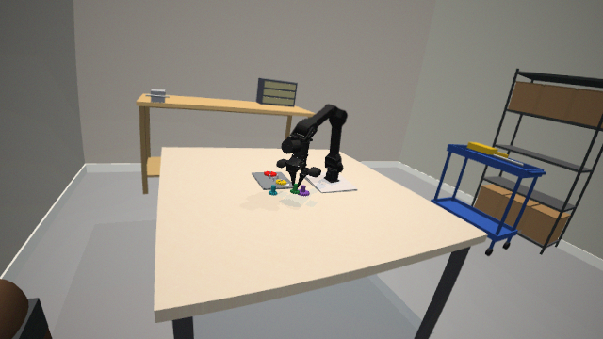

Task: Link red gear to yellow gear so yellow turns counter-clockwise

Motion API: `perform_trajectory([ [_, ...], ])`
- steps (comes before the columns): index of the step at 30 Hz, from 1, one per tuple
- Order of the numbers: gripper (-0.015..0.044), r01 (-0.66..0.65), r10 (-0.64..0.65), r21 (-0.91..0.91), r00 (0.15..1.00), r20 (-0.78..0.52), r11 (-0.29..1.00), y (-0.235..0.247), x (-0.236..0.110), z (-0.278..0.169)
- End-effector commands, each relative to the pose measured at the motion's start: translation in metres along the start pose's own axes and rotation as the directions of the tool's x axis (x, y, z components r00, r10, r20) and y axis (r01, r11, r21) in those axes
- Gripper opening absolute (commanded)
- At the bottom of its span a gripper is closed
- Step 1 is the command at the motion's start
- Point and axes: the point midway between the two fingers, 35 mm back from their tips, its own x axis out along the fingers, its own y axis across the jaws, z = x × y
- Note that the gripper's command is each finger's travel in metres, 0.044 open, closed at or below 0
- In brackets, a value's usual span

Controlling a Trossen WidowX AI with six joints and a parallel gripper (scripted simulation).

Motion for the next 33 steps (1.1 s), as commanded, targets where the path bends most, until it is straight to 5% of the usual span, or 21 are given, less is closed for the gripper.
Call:
perform_trajectory([
  [1, 0.0, 0.001, -0.001, 0.009, 1.0, 0.004, 1.0, -0.001, -0.011, 0.002],
  [33, 0.0, 0.004, -0.003, 0.026, 0.999, -0.032, 1.0, -0.002, -0.077, -0.005],
])
